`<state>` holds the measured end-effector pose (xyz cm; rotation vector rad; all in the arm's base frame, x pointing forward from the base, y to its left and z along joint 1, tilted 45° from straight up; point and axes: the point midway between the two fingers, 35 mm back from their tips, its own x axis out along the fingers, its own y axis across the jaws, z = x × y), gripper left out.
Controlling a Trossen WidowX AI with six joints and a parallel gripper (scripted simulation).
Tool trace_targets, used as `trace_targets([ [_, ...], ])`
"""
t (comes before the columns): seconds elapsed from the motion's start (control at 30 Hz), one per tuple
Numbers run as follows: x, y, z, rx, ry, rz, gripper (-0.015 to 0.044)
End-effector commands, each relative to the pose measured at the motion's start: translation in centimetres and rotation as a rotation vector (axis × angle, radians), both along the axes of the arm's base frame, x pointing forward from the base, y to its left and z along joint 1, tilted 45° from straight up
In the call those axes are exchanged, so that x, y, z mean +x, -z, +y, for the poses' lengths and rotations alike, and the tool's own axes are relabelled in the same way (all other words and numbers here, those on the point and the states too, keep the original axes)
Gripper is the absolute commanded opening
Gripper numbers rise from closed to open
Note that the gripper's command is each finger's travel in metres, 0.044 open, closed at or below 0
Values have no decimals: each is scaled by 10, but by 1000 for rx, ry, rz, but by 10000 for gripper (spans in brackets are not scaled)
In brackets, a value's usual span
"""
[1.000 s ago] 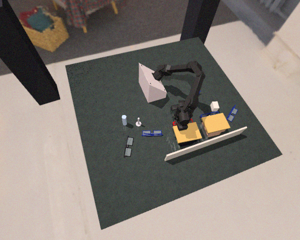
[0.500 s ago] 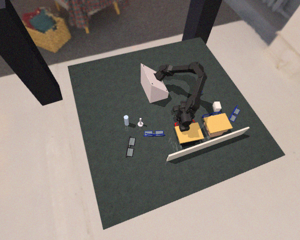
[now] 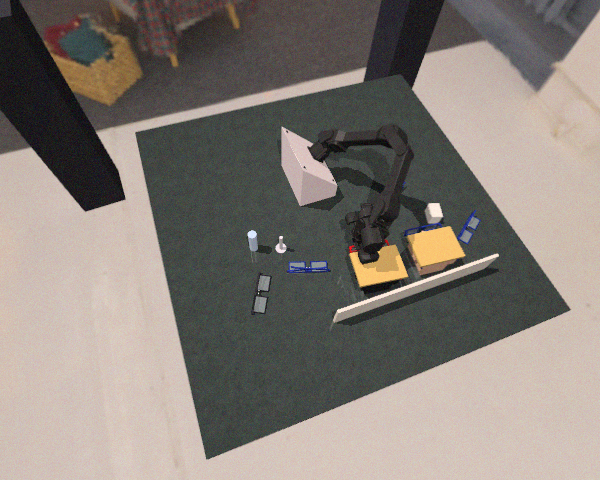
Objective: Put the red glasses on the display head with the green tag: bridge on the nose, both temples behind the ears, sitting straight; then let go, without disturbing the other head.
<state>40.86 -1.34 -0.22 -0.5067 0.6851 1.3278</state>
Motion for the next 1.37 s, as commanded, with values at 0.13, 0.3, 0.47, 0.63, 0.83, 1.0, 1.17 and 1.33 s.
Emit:
trace_targets([
  [0.13,0,0,0,0,0,0,105],
  [0.3,0,0,0,0,0,0,107],
  [0.47,0,-3,-3,-1,-3,4,107],
  [0.63,-2,-23,-23,-5,-22,26,107],
  [0.83,-10,-26,-24,-5,-23,28,107],
  [1.0,-38,-31,-24,-5,-23,29,107],
  [1.17,-44,-34,-25,-5,-23,30,107],
  [1.33,-60,-40,-27,-5,-23,31,107],
])
